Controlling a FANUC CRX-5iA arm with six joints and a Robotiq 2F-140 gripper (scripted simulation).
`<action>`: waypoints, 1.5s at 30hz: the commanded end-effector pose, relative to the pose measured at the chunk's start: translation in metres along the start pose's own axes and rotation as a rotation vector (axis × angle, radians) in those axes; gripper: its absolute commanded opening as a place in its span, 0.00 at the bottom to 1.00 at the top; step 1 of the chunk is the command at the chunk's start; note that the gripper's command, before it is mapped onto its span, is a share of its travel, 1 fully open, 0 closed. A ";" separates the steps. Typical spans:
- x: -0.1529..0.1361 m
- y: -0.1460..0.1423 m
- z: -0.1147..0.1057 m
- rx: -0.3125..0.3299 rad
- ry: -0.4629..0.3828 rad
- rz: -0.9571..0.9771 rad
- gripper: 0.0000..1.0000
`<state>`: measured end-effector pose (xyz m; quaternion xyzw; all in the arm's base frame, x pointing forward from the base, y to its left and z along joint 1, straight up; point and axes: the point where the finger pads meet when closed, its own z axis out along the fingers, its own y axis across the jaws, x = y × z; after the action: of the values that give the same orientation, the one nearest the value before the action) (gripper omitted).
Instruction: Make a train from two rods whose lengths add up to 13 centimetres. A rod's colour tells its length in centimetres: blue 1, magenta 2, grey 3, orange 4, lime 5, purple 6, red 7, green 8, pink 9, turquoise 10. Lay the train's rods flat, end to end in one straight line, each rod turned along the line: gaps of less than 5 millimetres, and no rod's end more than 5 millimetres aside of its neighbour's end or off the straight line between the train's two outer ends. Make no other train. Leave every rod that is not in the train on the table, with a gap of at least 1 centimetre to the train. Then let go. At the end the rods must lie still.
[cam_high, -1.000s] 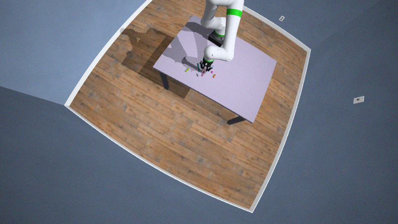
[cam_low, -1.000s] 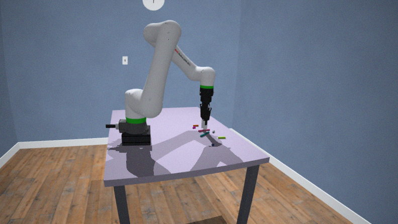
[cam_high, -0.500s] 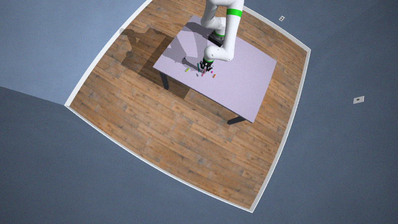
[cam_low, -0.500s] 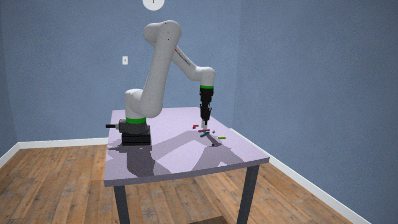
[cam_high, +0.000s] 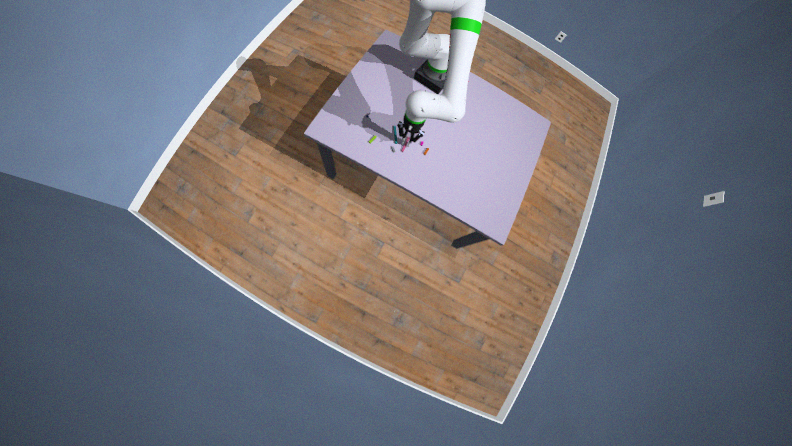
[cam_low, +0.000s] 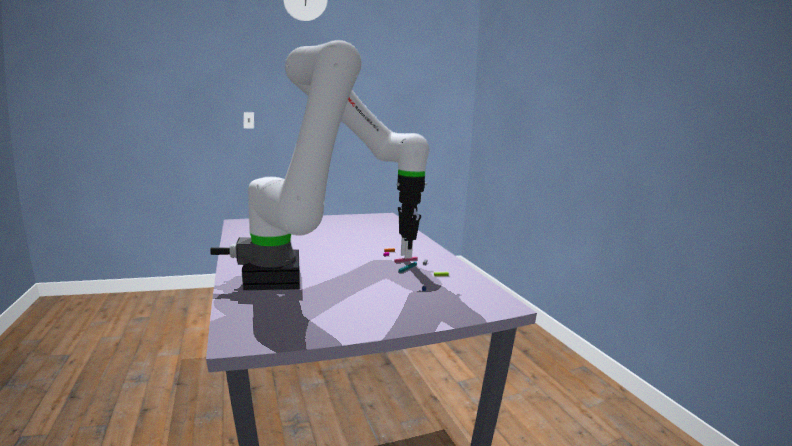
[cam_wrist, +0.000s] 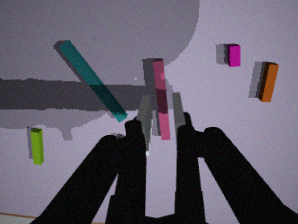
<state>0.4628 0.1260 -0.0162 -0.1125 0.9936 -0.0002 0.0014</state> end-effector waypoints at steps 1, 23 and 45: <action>0.000 0.000 0.001 0.000 0.000 0.000 0.15; 0.000 0.000 0.015 0.000 0.000 0.000 0.15; 0.000 0.000 0.016 0.000 0.000 0.000 0.15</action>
<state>0.4629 0.1260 -0.0319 -0.1125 0.9936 -0.0002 0.0014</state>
